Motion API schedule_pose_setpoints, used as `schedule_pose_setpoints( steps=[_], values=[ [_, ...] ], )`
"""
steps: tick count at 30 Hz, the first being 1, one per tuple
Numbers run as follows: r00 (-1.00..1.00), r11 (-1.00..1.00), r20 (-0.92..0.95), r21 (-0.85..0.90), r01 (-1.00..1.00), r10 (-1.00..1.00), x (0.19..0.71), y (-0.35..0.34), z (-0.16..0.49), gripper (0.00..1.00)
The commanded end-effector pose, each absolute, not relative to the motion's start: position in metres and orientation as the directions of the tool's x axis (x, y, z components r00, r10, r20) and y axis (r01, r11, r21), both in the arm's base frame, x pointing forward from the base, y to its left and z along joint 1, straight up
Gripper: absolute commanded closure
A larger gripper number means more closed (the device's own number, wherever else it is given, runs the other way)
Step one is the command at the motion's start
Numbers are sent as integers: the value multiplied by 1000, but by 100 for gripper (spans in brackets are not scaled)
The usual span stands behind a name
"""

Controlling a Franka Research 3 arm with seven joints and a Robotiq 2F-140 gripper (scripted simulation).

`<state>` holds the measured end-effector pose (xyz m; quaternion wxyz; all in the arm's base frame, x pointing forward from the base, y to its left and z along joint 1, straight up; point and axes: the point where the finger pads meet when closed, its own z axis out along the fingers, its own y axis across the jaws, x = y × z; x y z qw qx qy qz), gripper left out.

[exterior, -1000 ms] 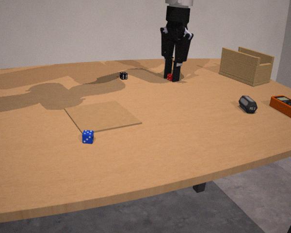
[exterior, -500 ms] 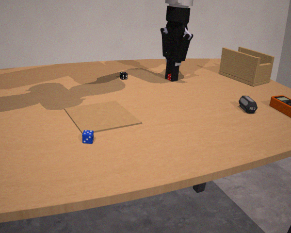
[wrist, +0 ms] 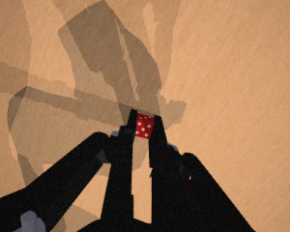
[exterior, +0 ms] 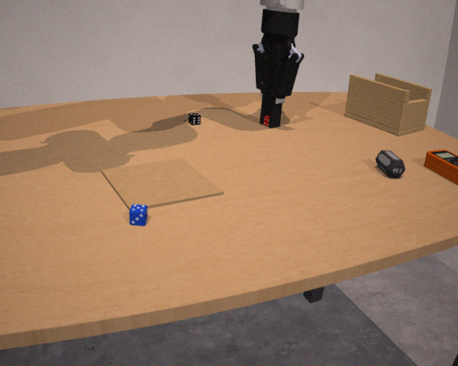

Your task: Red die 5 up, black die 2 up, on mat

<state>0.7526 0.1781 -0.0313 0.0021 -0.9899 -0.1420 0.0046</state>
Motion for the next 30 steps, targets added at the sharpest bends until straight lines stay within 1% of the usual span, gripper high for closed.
schedule_pose_setpoints(
  steps=[1, 18, 25, 30],
  values=[
    [958, -958, -6, -1, 286, 286, 754, 178, -31, 82],
    [958, -958, -6, -1, 286, 286, 754, 178, -29, 82],
    [958, -958, -6, -1, 286, 286, 754, 178, -9, 82],
    [958, -958, -6, -1, 286, 286, 754, 178, 27, 82]
  ],
)
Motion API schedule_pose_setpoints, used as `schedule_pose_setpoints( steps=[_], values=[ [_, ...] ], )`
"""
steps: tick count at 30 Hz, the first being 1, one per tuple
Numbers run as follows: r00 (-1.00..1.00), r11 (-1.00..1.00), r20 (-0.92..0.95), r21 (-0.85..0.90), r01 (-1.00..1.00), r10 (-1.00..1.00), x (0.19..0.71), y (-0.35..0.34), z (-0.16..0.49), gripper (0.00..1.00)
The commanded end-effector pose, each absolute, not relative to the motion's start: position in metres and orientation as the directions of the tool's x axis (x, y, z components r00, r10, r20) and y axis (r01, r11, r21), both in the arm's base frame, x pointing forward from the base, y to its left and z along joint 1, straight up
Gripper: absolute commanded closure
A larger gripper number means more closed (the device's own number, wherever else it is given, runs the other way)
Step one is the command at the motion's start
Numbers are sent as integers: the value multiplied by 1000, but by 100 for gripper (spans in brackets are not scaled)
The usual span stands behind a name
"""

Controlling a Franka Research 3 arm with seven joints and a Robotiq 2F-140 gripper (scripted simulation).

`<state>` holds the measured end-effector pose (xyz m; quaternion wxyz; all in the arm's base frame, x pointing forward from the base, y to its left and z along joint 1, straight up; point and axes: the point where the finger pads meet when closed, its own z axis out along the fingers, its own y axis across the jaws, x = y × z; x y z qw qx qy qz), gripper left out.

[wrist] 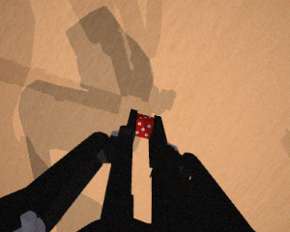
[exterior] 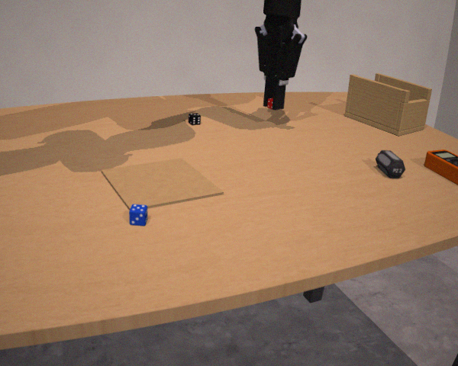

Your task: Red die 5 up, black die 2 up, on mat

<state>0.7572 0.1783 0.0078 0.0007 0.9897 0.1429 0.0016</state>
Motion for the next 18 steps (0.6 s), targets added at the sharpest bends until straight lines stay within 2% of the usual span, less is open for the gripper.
schedule_pose_setpoints(
  steps=[1, 7, 18],
  values=[
    [958, -958, -6, -1, 286, 286, 754, 178, 35, 82],
    [958, -958, -6, -1, 286, 286, 754, 178, 67, 82],
    [958, -958, -6, -1, 286, 286, 754, 178, 69, 82]
  ],
)
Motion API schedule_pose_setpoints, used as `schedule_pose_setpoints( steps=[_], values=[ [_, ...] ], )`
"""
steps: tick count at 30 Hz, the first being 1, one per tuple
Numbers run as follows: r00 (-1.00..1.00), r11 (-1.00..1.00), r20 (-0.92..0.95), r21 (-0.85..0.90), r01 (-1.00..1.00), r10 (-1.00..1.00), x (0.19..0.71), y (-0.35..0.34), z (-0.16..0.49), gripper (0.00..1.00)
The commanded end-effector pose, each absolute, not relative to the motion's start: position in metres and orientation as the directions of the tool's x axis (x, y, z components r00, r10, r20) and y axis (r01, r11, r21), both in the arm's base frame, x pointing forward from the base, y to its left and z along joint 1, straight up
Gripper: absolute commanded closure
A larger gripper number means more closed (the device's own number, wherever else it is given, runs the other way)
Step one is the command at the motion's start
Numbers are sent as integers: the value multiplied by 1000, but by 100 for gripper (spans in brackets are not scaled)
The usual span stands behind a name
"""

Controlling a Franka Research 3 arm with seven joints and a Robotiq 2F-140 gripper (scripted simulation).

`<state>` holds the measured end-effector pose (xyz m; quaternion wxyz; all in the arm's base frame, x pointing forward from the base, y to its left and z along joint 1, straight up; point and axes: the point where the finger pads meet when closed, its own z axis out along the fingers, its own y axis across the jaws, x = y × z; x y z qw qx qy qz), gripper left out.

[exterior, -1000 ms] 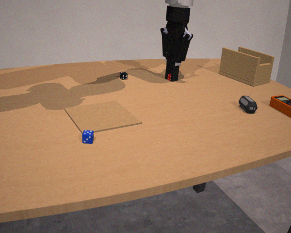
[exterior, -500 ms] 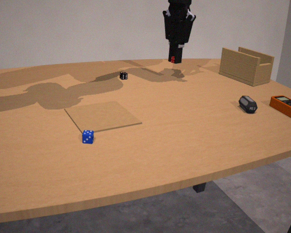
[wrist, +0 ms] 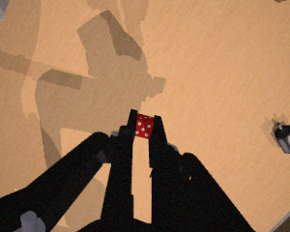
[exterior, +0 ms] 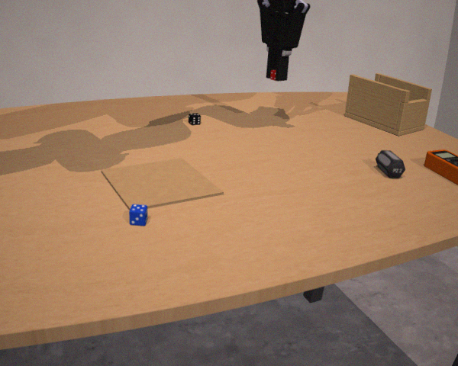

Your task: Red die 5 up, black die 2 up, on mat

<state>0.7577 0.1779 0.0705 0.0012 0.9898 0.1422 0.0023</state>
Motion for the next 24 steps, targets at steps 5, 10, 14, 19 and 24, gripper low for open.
schedule_pose_setpoints(
  steps=[5, 10, 14, 19, 24],
  values=[
    [959, -959, -6, -1, 283, 283, 754, 175, 69, 82],
    [964, -964, -6, 4, 266, 266, 748, 160, 73, 82],
    [971, -971, -7, 10, 240, 240, 737, 138, 77, 82],
    [986, -986, -8, 21, 167, 167, 698, 81, 86, 82],
    [998, -997, -7, 24, 68, 68, 631, 18, 90, 82]
  ],
)
